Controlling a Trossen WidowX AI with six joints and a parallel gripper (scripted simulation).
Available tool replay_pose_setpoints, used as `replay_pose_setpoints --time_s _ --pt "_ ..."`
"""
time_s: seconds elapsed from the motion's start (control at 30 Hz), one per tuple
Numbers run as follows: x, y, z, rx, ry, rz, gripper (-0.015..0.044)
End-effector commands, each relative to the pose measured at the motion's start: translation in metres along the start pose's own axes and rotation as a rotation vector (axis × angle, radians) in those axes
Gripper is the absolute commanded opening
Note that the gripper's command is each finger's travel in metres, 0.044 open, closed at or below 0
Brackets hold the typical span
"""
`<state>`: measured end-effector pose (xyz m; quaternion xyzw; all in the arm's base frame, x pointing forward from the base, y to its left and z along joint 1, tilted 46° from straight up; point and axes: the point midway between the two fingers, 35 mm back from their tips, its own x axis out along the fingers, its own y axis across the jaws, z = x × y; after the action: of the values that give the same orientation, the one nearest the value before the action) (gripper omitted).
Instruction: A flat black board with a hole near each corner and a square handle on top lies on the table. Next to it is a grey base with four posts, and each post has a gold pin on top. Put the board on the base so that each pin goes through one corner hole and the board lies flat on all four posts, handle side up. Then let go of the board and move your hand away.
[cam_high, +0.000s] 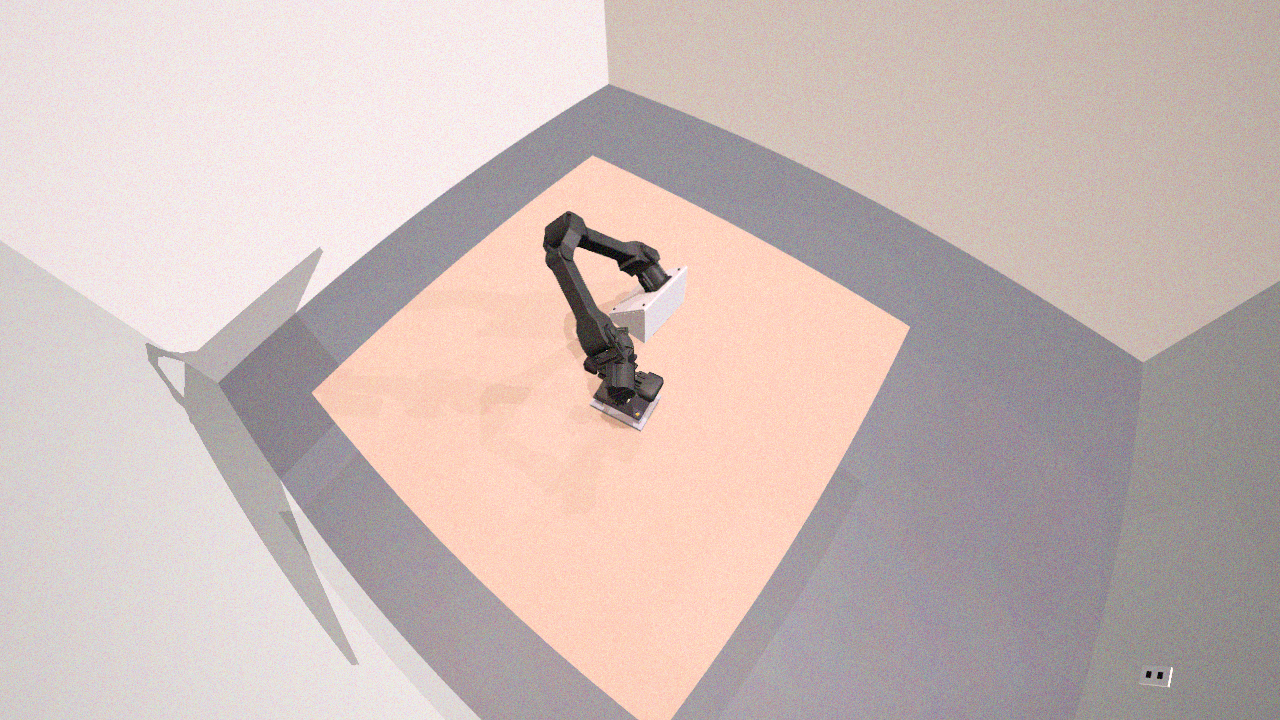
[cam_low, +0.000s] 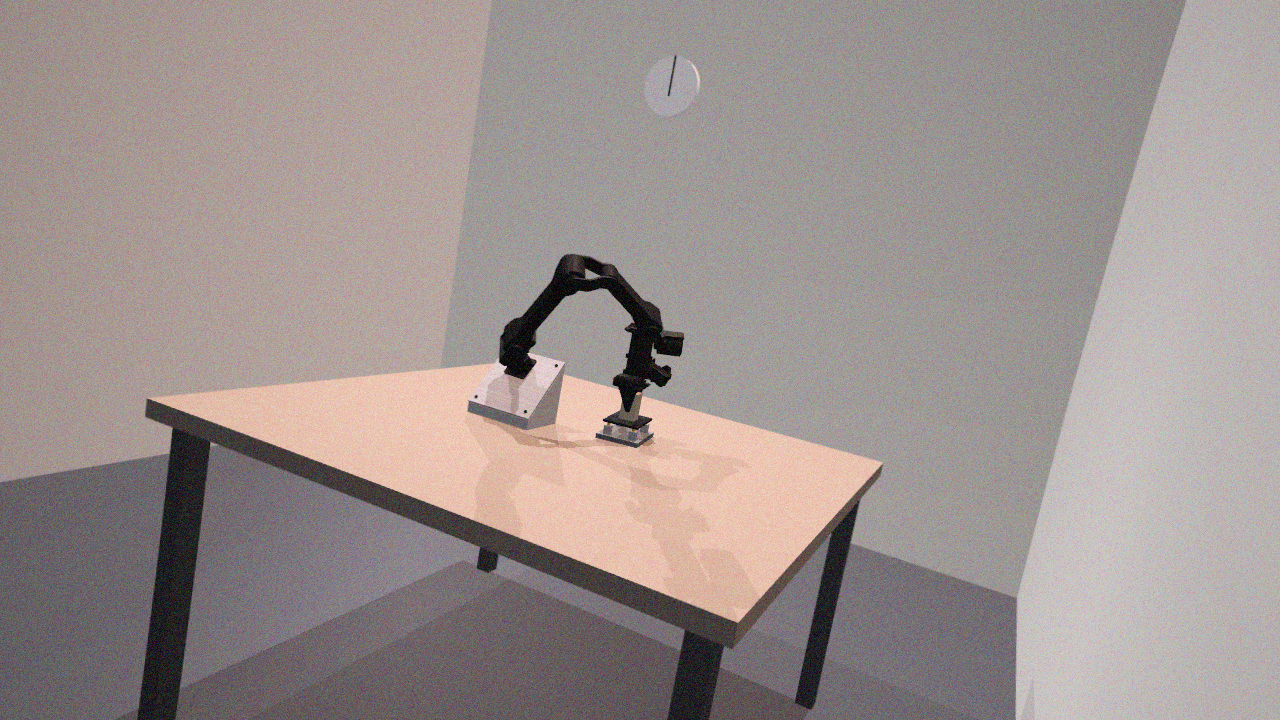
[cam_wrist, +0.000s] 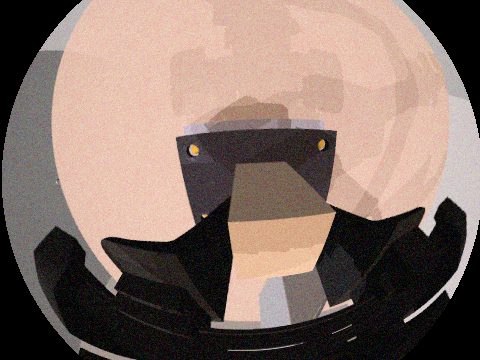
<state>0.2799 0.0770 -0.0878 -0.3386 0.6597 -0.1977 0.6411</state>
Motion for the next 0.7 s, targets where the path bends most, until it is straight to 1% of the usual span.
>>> replay_pose_setpoints --time_s 0.0,0.4,0.57,0.67 --pt "0.0 0.0 0.0 0.0 0.0 0.0 0.0131" --pt "-0.005 0.0 0.0 0.0 0.0 0.001 0.044" --pt "-0.036 0.001 0.0 -0.001 0.0 0.002 0.044" --pt "-0.04 0.001 0.0 -0.001 0.0 0.003 0.044"
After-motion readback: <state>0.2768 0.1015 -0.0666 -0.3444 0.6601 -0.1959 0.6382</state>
